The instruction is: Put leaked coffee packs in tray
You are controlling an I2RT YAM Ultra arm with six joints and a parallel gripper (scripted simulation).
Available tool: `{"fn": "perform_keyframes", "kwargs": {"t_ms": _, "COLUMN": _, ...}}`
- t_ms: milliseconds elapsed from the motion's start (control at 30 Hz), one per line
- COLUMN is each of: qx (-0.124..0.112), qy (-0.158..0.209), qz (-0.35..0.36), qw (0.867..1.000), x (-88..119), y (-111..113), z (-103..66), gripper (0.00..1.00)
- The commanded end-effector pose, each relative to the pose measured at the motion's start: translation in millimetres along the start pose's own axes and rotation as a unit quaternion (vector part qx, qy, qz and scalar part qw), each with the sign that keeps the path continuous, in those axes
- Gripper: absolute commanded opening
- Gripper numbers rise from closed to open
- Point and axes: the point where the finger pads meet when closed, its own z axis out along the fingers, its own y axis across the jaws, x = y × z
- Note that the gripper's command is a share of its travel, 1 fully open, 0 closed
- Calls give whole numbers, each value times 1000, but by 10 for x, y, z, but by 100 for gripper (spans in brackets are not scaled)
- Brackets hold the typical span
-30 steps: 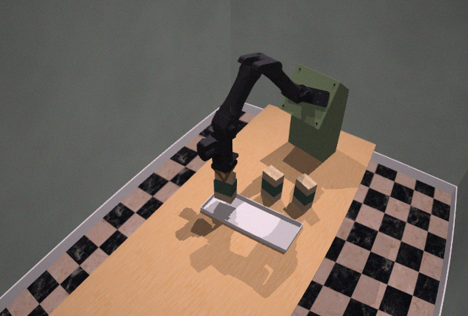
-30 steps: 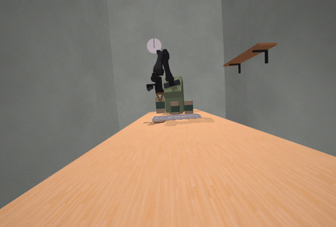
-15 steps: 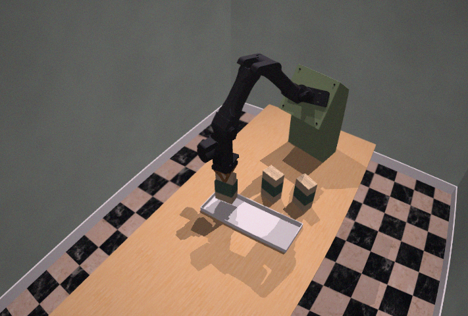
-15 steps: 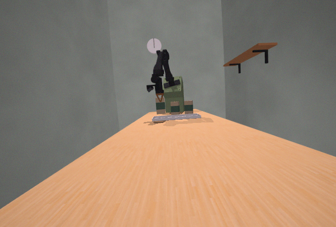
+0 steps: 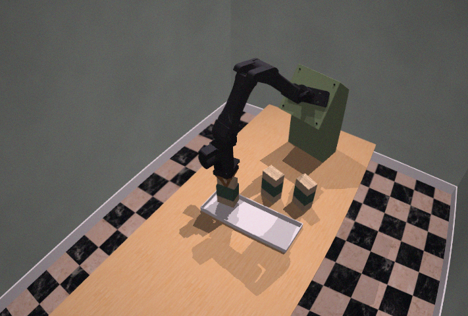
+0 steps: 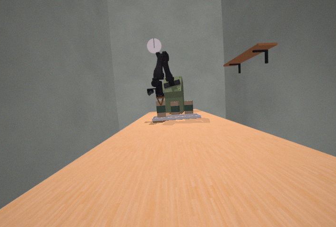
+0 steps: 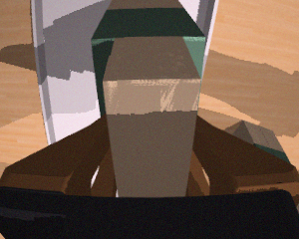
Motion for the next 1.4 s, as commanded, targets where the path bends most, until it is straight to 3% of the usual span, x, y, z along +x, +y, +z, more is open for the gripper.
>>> {"fn": "perform_keyframes", "kwargs": {"t_ms": 0, "qx": -38, "qy": -19, "qz": -1, "qw": 999, "x": -76, "y": 272, "z": -59, "gripper": 26}}
{"fn": "perform_keyframes", "kwargs": {"t_ms": 100, "qx": -36, "qy": -18, "qz": -1, "qw": 999, "x": -73, "y": 262, "z": -22, "gripper": 26}}
{"fn": "perform_keyframes", "kwargs": {"t_ms": 133, "qx": -51, "qy": -28, "qz": 0, "qw": 998, "x": -136, "y": 332, "z": -147, "gripper": 26}}
{"fn": "perform_keyframes", "kwargs": {"t_ms": 267, "qx": -35, "qy": -21, "qz": 1, "qw": 999, "x": -106, "y": 253, "z": 42, "gripper": 26}}
{"fn": "perform_keyframes", "kwargs": {"t_ms": 367, "qx": -52, "qy": -27, "qz": 0, "qw": 998, "x": -130, "y": 342, "z": -90, "gripper": 26}}
{"fn": "perform_keyframes", "kwargs": {"t_ms": 1367, "qx": -44, "qy": -24, "qz": 0, "qw": 999, "x": -116, "y": 306, "z": -83, "gripper": 26}}
